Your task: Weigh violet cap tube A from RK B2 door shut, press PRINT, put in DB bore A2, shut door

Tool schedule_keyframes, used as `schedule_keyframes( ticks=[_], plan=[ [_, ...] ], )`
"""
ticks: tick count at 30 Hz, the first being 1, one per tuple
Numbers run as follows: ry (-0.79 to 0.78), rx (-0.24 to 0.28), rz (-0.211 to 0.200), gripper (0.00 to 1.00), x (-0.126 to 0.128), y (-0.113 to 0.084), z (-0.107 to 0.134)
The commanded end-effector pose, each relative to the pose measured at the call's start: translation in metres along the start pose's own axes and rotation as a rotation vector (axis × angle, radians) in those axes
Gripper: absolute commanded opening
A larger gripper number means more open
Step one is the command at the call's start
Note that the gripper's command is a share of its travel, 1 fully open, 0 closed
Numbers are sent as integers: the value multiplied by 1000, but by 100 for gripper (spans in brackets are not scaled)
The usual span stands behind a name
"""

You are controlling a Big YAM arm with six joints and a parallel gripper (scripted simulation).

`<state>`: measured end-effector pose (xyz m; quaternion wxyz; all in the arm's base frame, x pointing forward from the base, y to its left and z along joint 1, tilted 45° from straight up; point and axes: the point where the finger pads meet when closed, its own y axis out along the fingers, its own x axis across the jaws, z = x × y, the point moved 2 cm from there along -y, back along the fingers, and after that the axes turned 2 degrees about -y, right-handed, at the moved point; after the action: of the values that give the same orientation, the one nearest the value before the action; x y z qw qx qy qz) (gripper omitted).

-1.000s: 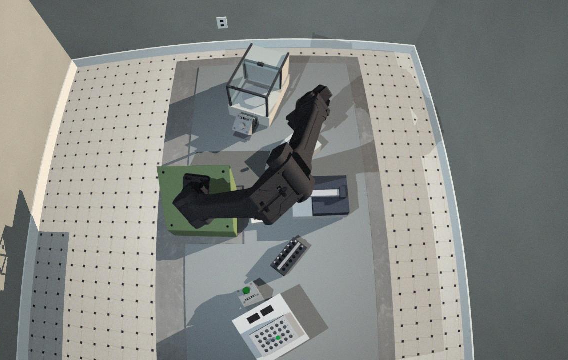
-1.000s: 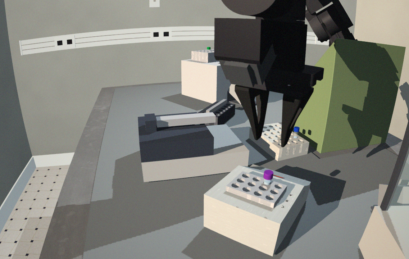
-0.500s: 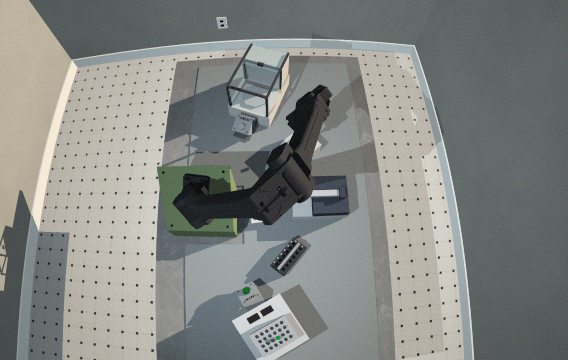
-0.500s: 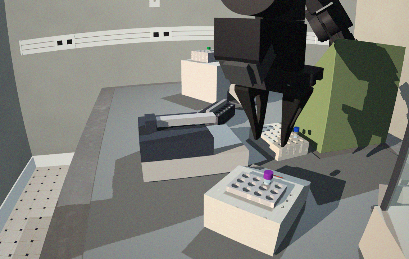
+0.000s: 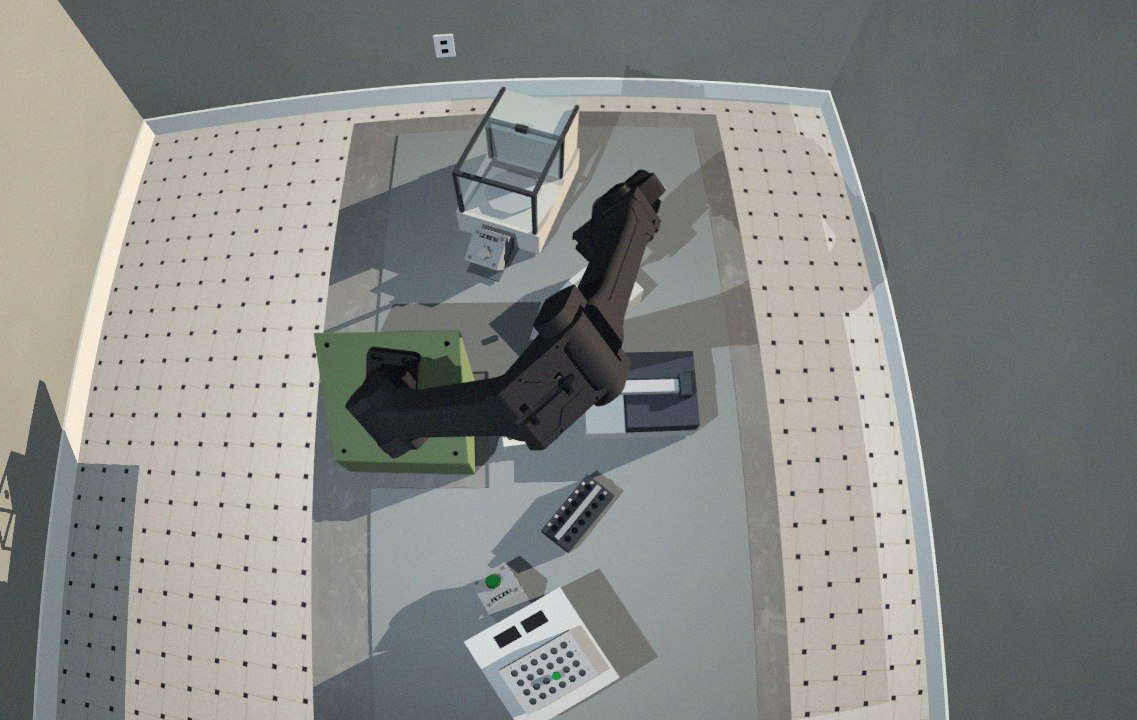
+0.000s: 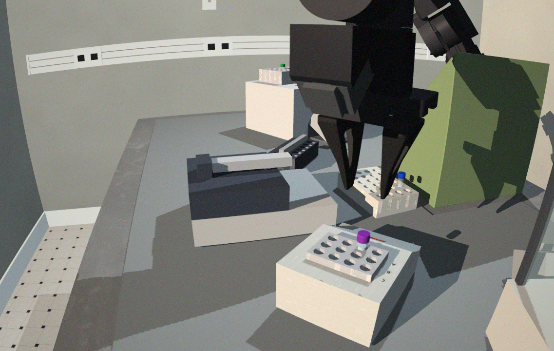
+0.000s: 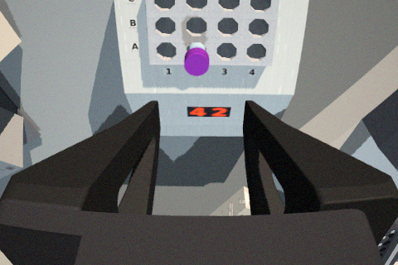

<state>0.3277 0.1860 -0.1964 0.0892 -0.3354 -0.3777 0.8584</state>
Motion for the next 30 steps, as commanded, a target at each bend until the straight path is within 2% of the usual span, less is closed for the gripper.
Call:
schedule_keyframes(
  ticks=[1, 8, 9, 10, 18, 24, 25, 27, 30],
  plan=[
    [20, -19, 0, 36, -3, -7, -10],
    [20, -19, 0, 36, -3, -7, -10],
    [15, -34, 4, 30, -5, -17, -14],
    [25, -56, 7, 30, -6, -28, -20],
    [26, -57, 6, 30, -6, -42, -20],
    [27, -50, 3, 30, -6, -45, -20],
    [10, -20, 4, 30, -1, -36, -7],
    [23, -52, 5, 30, -5, -53, -18],
    [26, -58, 5, 30, -6, -60, -20]
  ],
)
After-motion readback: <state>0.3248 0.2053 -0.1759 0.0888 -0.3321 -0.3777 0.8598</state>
